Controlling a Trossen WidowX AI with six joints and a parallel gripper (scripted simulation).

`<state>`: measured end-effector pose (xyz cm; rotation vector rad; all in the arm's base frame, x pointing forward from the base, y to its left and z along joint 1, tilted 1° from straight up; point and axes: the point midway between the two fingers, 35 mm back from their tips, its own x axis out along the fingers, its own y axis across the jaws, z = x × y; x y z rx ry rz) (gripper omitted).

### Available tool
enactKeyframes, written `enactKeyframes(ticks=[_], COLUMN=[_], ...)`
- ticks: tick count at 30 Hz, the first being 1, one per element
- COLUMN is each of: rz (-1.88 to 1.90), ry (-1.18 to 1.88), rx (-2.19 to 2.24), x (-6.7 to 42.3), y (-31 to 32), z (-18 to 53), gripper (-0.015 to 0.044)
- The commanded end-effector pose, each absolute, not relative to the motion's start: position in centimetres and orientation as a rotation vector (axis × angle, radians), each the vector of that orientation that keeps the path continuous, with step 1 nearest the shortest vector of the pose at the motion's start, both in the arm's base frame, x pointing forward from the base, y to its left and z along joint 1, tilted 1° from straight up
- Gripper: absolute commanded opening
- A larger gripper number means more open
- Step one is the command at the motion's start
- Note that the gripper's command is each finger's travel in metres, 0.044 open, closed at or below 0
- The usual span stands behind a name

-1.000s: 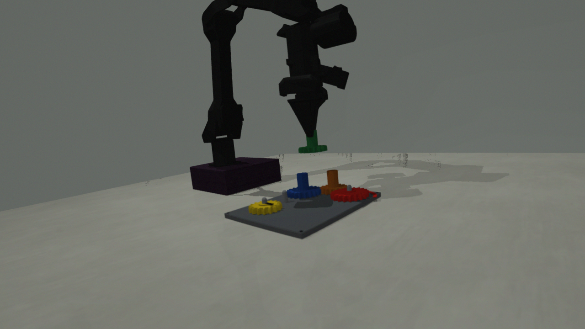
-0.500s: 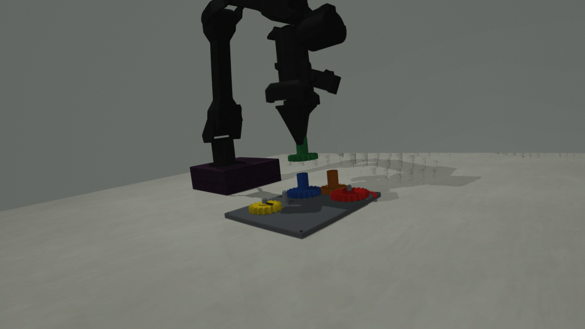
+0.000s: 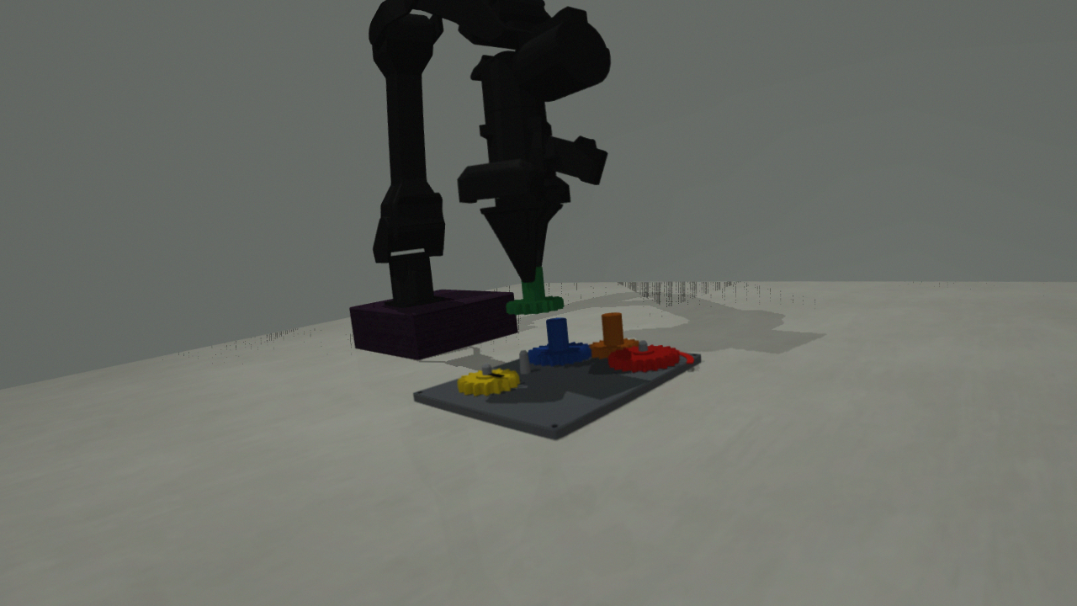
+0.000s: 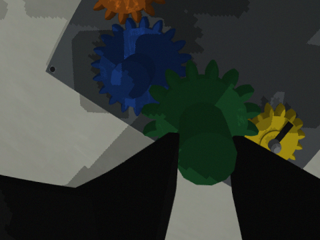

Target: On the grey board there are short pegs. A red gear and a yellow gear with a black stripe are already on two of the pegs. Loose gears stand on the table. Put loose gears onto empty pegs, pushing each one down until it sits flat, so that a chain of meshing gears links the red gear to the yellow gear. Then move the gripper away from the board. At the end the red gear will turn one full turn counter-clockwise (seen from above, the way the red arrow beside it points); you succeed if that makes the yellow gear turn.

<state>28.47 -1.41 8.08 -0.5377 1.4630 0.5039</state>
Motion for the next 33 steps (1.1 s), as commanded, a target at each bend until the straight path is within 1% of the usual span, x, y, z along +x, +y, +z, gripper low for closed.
enactKeyframes(ticks=[1, 14, 33], rz=[0.507, 0.527, 0.917], ry=[1.461, 1.456, 1.316], rx=[-0.538, -0.56, -0.969], x=[28.5, 28.3, 28.4], y=[-2.0, -3.2, -3.3], z=[7.8, 7.5, 7.6], gripper=[0.0, 0.0, 0.0])
